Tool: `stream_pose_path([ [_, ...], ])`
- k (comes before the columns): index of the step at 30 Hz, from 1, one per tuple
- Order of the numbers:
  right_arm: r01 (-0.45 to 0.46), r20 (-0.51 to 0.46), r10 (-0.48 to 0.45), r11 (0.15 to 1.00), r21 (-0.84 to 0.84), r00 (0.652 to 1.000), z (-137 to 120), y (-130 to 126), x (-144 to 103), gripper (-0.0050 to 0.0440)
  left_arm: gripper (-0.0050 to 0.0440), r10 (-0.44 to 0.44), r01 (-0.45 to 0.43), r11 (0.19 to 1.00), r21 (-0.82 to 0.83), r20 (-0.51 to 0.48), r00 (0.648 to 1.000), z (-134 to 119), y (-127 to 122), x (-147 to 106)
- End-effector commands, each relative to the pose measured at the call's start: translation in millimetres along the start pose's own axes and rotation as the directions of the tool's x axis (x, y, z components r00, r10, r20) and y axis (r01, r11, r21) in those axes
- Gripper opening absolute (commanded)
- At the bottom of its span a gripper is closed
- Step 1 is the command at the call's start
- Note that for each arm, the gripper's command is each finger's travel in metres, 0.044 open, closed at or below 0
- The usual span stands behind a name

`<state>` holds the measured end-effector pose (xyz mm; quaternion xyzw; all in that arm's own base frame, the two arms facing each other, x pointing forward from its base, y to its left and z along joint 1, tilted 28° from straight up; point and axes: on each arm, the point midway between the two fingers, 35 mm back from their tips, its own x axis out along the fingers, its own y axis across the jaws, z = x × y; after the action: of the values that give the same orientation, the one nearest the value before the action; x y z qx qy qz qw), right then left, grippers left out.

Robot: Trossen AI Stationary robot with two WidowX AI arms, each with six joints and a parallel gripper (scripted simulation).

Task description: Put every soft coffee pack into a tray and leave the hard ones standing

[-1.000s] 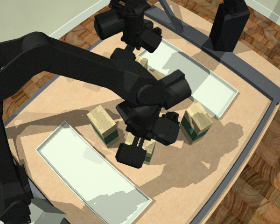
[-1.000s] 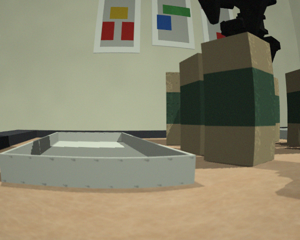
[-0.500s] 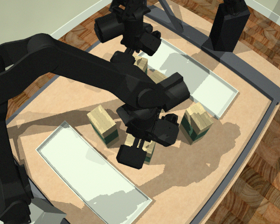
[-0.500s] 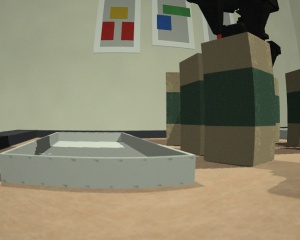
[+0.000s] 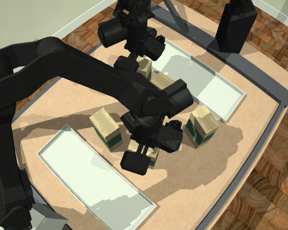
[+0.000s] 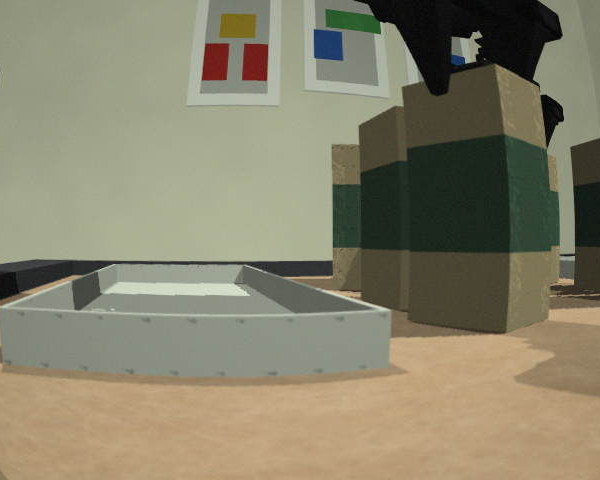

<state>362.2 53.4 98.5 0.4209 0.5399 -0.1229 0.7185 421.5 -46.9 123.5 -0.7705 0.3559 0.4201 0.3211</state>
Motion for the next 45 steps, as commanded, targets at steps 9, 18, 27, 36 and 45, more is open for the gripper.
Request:
stream_pose_path([
  [9,-0.008,0.008,0.008,1.0,0.0,1.0,1.6,2.7,12.3,0.0374,0.0368,-0.009,0.009,1.0,0.0,-0.003,1.0,-1.3,-1.1,11.3],
  [18,-0.008,0.008,0.008,1.0,0.0,1.0,1.6,2.7,24.4,0.0374,0.0368,-0.009,0.009,1.0,0.0,-0.004,1.0,-1.2,-1.0,23.4],
  [27,-0.008,0.008,0.008,1.0,0.0,1.0,1.6,2.7,33.7,0.0374,0.0368,-0.009,0.009,1.0,0.0,-0.004,1.0,-1.1,-0.9,32.7],
  [36,-0.008,0.008,0.008,1.0,0.0,1.0,1.7,2.8,44.0,0.0374,0.0368,-0.009,0.009,1.0,0.0,-0.004,1.0,-1.0,-0.9,42.3],
  [45,-0.008,0.008,0.008,1.0,0.0,1.0,1.7,2.8,44.1,0.0374,0.0368,-0.009,0.009,1.0,0.0,-0.004,1.0,-1.0,-0.9,42.2],
])
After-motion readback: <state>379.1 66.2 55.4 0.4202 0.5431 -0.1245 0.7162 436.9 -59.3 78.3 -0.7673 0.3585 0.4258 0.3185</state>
